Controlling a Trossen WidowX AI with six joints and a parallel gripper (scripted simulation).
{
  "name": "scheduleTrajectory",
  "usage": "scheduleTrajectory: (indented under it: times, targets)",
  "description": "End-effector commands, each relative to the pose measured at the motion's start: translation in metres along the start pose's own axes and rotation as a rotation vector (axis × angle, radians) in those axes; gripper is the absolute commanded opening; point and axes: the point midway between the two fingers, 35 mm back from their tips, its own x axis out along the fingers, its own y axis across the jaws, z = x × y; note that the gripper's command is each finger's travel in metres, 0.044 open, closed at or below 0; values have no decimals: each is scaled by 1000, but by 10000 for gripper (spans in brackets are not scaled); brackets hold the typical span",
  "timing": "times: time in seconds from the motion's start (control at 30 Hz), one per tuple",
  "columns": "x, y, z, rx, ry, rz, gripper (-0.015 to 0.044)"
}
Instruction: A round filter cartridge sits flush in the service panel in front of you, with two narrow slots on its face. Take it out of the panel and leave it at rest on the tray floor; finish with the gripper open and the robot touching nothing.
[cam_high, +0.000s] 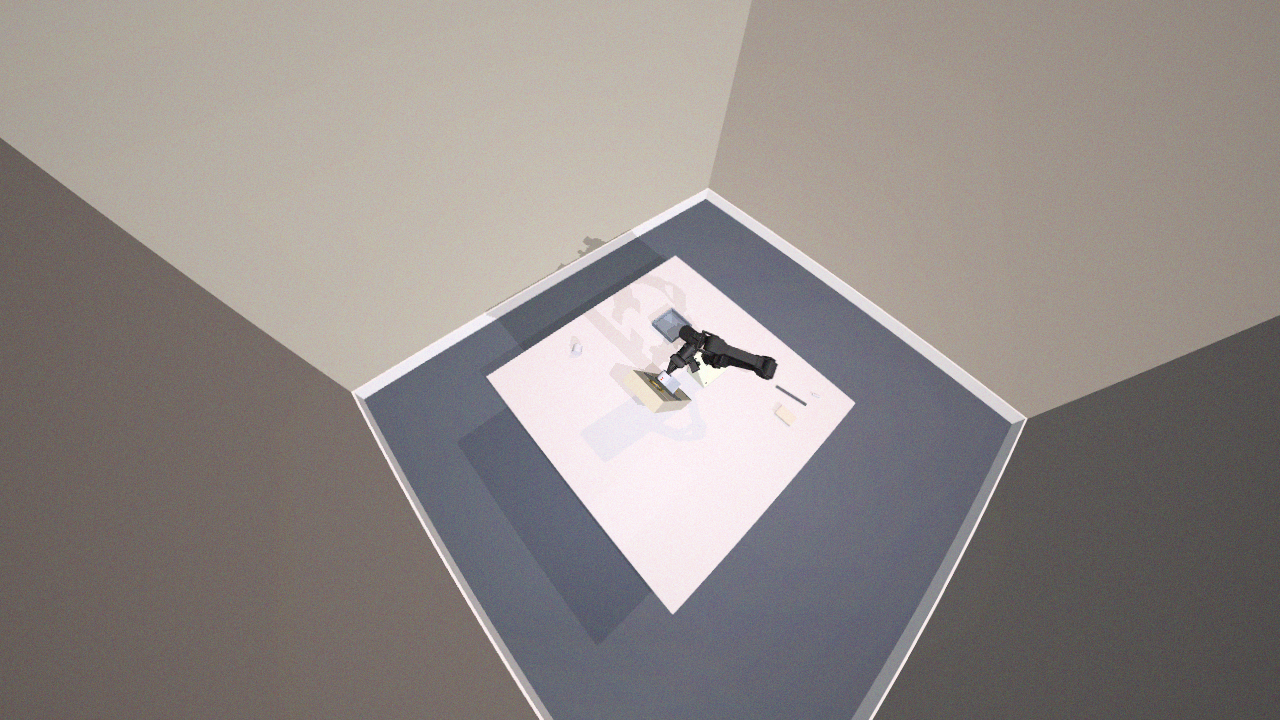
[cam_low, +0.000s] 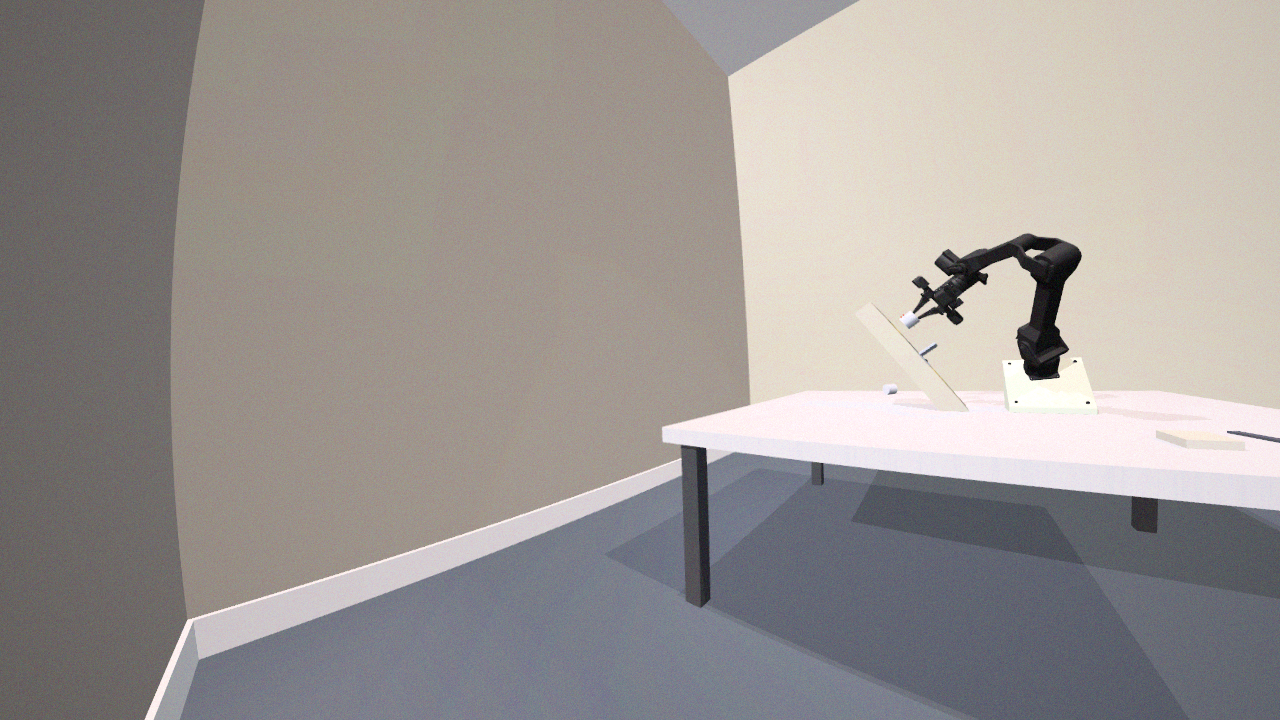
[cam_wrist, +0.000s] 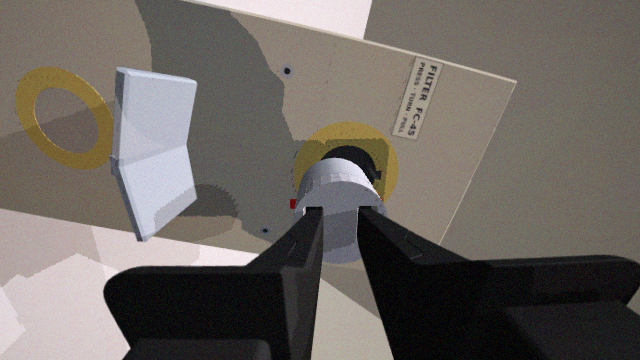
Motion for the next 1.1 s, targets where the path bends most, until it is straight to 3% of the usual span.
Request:
scheduleTrajectory:
  times: [0.0,0.57,0.7,1.07]
  targets:
    - [1,12,3,-3,-3,-4,0]
    - [8,64,15,-3,-3,-3,0]
    - [8,59,12,7,-1,3,91]
    - [8,64,15,-3,-3,-3,91]
